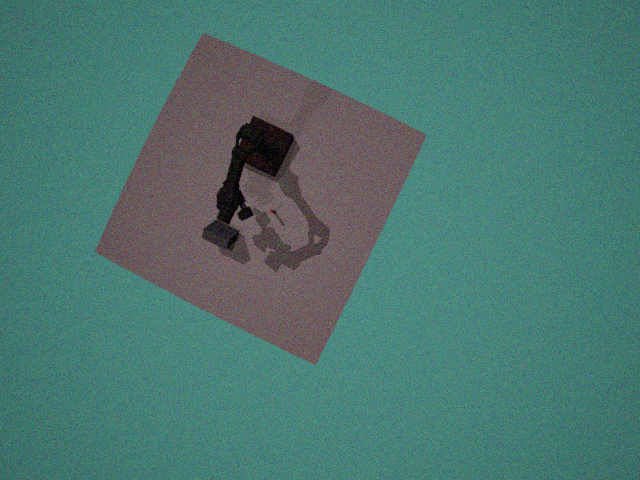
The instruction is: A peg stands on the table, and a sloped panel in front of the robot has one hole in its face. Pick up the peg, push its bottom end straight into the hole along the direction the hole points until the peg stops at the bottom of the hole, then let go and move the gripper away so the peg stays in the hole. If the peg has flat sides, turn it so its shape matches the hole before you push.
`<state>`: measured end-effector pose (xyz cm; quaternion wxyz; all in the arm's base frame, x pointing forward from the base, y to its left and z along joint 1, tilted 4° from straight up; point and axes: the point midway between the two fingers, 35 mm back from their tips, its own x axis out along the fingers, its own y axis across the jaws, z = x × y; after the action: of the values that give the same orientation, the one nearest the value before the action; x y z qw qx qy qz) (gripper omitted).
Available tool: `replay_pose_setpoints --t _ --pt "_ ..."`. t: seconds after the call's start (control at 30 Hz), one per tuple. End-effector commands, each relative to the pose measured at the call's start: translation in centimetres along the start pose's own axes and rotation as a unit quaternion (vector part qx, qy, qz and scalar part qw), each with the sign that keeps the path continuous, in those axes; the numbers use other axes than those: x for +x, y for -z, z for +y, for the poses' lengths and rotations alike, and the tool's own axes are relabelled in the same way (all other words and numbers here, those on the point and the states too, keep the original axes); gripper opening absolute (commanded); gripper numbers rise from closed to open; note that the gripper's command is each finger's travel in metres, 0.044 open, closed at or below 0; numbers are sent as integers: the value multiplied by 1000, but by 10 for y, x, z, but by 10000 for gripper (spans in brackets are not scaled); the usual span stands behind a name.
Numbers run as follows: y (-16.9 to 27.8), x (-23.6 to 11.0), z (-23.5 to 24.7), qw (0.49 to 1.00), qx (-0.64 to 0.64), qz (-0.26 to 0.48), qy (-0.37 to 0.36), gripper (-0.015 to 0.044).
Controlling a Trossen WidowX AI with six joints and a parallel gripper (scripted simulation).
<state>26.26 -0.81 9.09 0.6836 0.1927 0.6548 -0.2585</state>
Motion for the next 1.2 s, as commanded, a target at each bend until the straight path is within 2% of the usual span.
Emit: replay_pose_setpoints --t 0.0,1.17 --pt "6 -3 12 1000 1 -1 -11 440" --pt "99 -33 97 996 -17 17 -83 440"
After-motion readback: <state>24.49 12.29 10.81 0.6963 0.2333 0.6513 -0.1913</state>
